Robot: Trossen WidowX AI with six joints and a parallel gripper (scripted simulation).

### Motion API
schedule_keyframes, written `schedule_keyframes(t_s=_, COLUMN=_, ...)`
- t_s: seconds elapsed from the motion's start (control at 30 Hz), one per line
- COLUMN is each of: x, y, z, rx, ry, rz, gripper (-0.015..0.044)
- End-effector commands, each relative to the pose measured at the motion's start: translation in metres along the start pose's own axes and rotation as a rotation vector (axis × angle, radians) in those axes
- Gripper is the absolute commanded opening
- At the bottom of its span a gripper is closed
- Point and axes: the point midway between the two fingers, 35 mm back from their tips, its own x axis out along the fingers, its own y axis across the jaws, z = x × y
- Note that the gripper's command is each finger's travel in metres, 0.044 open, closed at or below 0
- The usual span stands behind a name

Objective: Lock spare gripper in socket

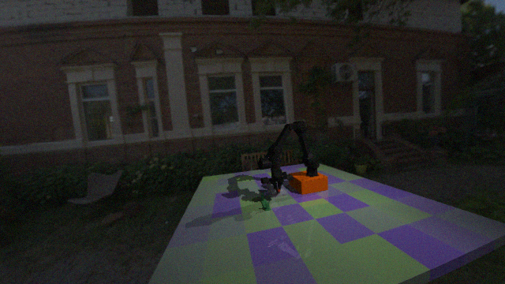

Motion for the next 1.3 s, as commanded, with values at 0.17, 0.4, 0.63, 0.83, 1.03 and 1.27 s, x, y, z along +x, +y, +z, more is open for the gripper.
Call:
schedule_keyframes(t_s=0.17, x=-0.001, y=0.001, z=0.007, rx=-0.008, ry=-0.034, rz=0.001, gripper=0.0000)
schedule_keyframes(t_s=0.4, x=-0.003, y=0.000, z=0.011, rx=-0.007, ry=-0.039, rz=0.000, gripper=0.0000)
schedule_keyframes(t_s=0.63, x=-0.005, y=-0.001, z=0.017, rx=-0.008, ry=-0.040, rz=0.000, gripper=0.0000)
schedule_keyframes(t_s=0.83, x=-0.004, y=0.000, z=0.021, rx=-0.009, ry=-0.039, rz=0.000, gripper=0.0000)
schedule_keyframes(t_s=1.03, x=-0.003, y=0.000, z=0.025, rx=-0.009, ry=-0.038, rz=-0.001, gripper=0.0000)
schedule_keyframes(t_s=1.27, x=-0.002, y=0.000, z=0.031, rx=-0.009, ry=-0.037, rz=0.000, gripper=0.0000)
